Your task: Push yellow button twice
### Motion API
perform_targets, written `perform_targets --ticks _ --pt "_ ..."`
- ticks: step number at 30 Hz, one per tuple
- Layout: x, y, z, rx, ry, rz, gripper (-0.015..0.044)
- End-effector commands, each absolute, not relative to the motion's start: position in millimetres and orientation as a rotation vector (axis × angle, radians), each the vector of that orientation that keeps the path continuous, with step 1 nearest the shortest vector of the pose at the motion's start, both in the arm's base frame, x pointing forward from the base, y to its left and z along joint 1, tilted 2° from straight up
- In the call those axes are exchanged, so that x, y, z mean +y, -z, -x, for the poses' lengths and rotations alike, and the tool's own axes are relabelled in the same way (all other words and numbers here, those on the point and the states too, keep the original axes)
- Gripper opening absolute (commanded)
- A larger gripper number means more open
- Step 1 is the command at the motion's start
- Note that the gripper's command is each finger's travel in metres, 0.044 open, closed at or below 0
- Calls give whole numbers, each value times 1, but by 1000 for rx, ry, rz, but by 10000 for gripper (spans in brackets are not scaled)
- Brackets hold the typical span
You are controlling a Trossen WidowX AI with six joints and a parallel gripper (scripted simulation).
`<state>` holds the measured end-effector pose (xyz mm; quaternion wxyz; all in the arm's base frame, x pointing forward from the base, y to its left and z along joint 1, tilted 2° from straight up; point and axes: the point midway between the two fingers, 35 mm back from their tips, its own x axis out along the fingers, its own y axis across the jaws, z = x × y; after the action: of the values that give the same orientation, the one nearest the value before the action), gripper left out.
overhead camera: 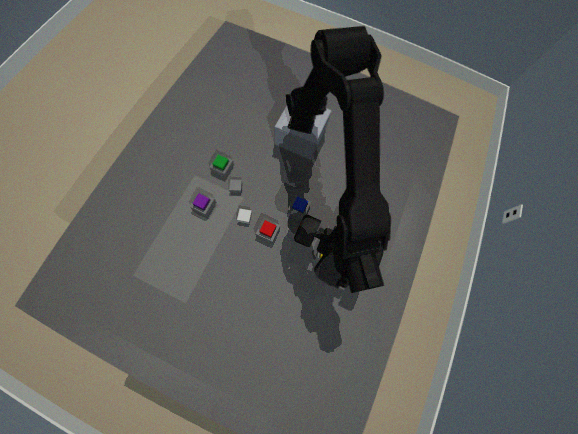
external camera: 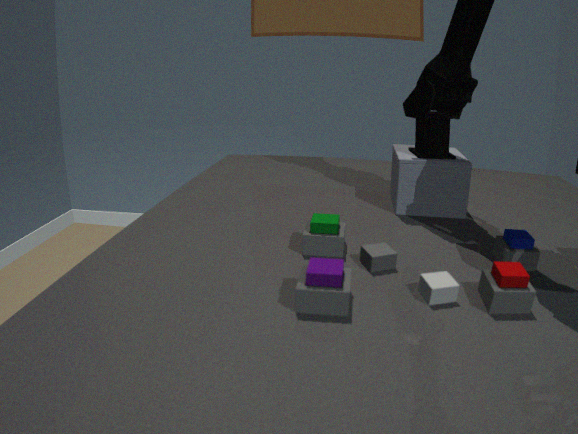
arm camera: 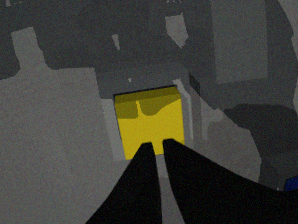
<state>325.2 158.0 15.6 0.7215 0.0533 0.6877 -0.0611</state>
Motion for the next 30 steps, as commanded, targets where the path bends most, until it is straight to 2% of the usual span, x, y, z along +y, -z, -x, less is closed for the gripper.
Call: perform_targets --ticks 1,30 --pt "158 -8 -325 1525 138 -123 20" --pt "158 14 -325 1525 139 -123 20"
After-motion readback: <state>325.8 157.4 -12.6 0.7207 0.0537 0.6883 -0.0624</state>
